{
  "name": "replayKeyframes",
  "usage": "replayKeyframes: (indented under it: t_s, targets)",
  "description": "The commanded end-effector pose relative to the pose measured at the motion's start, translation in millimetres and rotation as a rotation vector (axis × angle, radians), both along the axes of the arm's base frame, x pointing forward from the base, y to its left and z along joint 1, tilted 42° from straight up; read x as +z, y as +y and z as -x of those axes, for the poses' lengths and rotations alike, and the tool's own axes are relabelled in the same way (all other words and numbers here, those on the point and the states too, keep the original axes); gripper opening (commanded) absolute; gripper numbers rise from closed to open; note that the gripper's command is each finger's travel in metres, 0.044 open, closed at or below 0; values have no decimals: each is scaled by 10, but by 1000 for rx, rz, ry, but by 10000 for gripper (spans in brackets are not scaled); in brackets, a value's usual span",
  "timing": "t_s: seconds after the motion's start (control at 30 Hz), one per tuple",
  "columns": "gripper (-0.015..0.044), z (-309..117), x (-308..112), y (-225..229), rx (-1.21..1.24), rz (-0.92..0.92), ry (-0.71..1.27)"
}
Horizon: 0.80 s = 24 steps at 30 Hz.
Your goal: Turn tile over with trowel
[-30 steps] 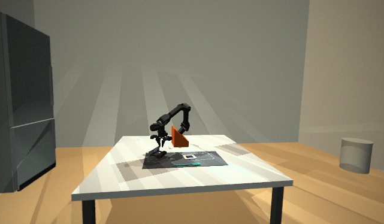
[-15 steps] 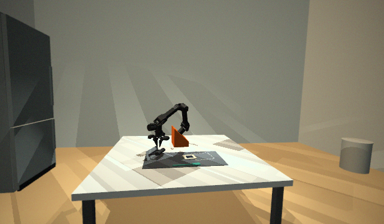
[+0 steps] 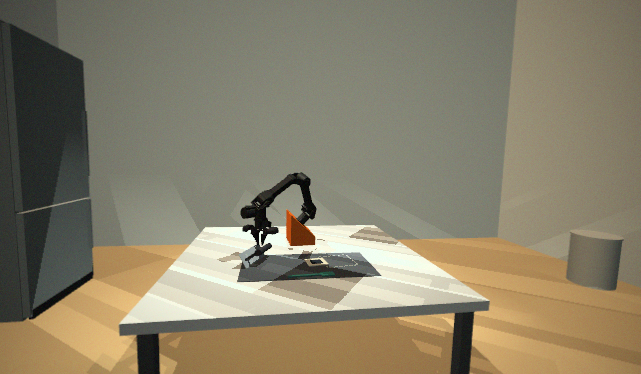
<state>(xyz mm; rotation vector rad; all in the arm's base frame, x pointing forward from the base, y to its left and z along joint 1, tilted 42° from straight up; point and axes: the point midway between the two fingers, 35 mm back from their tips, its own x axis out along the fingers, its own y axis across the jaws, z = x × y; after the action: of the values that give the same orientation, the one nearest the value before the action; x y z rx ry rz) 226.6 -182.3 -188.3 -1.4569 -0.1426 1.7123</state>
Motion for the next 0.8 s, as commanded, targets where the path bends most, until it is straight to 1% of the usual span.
replayKeyframes:
  t_s: [0.0,0.17,0.2,0.5,0.77]
  targets:
    - [100,44,-41,-63,4,4,-2]
    - [100,92,-93,-122,4,5,-2]
    - [100,57,-62,-71,-1,1,0]
    - [100,55,-59,-74,0,1,0]
    - [100,-207,303,129,1,2,-2]
